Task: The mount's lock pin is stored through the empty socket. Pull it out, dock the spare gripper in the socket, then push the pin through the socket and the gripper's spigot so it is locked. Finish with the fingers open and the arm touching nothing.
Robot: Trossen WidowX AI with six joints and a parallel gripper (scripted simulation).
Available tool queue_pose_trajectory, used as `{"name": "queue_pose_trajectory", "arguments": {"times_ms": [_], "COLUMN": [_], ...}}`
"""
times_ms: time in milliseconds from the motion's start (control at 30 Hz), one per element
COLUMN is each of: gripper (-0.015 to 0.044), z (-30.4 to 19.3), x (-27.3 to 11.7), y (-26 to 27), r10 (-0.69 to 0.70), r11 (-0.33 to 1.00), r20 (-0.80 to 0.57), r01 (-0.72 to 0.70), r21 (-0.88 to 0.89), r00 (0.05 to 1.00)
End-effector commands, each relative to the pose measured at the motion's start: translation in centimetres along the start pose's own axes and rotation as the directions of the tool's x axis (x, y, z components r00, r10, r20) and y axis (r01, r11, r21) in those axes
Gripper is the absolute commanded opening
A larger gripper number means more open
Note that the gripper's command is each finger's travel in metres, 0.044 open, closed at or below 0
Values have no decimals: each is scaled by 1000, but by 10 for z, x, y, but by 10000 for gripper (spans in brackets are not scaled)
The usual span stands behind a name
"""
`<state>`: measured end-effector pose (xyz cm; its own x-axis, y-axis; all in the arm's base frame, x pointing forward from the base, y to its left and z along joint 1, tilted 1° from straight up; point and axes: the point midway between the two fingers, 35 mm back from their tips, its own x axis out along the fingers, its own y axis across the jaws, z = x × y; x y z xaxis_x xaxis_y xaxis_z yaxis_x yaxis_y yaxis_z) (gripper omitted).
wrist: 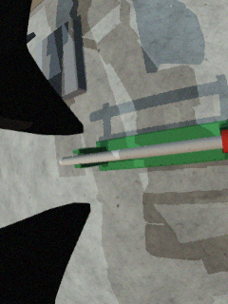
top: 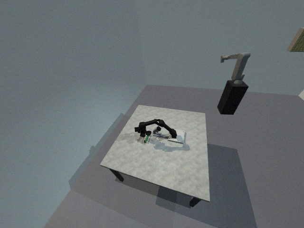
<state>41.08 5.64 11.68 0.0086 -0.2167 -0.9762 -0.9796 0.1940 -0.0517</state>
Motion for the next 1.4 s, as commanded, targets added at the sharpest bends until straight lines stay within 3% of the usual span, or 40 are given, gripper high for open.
{"name": "queue_pose_trajectory", "arguments": {"times_ms": [0,1367], "gripper": [180,180], "z": [3,20], "x": [16,82], "y": [3,6], "r10": [5,9], "r11": [1000,999], "r20": [-11,-17], "r01": [-5,-10], "r21": [-24,-44], "r00": [1000,1000]}}
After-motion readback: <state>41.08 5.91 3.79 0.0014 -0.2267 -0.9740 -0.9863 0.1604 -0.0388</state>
